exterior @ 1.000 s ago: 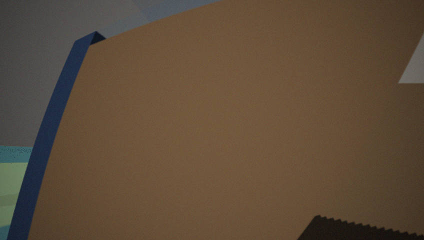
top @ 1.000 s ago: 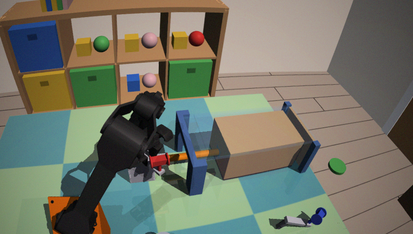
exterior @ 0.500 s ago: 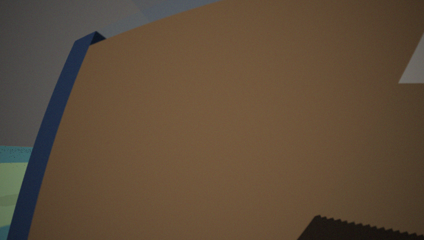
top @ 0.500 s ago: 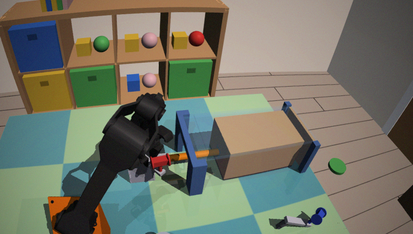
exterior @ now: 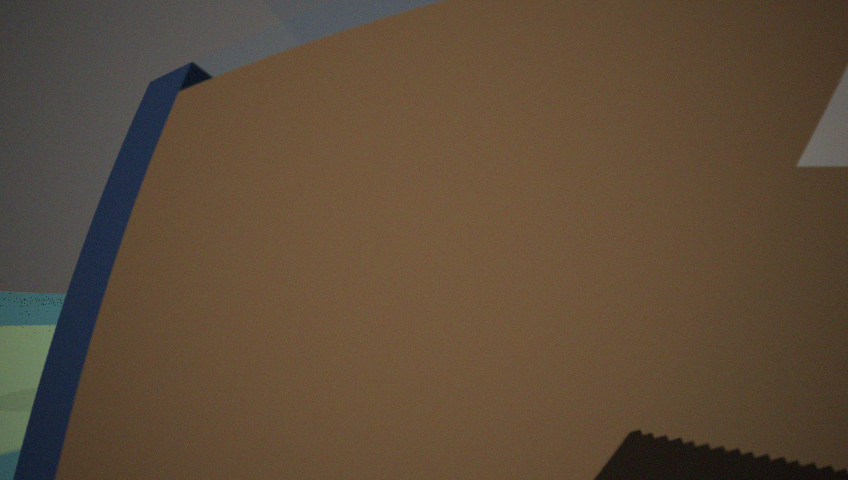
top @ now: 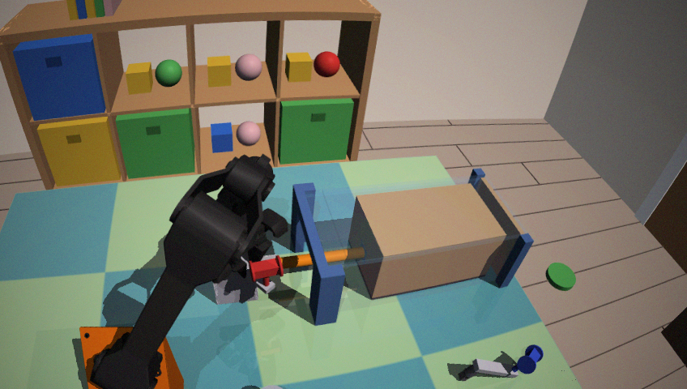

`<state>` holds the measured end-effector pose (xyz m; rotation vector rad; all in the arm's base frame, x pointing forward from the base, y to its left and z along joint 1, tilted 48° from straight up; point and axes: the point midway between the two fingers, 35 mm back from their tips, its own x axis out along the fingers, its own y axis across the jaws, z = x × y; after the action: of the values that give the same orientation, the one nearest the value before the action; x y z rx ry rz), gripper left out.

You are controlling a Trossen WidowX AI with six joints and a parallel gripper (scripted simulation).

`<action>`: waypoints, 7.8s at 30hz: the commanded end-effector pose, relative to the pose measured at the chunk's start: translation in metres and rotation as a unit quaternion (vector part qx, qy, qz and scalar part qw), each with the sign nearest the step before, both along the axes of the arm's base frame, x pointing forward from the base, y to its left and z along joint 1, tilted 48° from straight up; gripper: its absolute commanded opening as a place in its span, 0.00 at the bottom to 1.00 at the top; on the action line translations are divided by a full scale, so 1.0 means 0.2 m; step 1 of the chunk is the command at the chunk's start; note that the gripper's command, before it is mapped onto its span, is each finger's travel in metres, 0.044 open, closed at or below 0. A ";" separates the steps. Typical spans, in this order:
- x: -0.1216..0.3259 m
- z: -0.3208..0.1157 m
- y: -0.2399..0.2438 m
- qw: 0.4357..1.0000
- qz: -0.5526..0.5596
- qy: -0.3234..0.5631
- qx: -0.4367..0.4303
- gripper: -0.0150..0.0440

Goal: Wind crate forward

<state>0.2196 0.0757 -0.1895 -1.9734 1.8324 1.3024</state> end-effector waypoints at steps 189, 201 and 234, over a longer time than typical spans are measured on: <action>0.05 0.44 0.11 0.765 -0.457 -0.446 -0.086 0.25; 0.05 0.49 0.06 0.765 -0.456 -0.446 -0.087 0.25; 0.06 0.40 0.18 0.765 -0.457 -0.446 -0.086 0.25</action>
<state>0.2336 0.1161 -0.1055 -1.0274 1.8833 -0.1190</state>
